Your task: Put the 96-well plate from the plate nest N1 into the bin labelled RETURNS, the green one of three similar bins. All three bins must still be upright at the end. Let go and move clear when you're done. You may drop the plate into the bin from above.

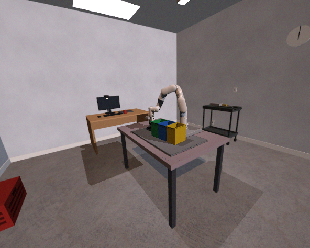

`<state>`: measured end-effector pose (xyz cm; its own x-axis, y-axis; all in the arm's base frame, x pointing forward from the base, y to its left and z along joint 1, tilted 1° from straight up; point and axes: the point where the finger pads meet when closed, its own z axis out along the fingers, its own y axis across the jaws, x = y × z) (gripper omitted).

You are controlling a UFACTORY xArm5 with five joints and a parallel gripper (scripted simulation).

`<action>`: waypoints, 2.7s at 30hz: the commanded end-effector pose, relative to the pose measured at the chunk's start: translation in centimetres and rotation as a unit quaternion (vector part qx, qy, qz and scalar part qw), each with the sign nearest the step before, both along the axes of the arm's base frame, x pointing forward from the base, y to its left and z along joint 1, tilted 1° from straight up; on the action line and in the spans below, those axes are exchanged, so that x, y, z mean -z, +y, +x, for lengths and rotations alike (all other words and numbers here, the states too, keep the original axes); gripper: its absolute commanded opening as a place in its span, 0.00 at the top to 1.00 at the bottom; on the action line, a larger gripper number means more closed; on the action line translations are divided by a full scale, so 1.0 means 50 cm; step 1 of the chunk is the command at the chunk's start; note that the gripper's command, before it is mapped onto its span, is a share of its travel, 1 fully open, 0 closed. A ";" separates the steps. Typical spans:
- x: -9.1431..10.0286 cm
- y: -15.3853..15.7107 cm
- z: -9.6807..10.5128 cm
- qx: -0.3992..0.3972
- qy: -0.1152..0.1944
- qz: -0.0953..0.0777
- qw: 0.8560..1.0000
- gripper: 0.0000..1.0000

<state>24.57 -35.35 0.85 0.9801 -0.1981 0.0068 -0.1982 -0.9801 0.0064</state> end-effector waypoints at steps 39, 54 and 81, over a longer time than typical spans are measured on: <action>-0.041 -0.001 -0.002 0.001 0.000 0.000 1.000 1.00; -0.077 -0.001 -0.002 0.001 0.000 0.000 1.000 1.00; -0.161 -0.001 -0.004 0.001 0.000 0.000 1.000 1.00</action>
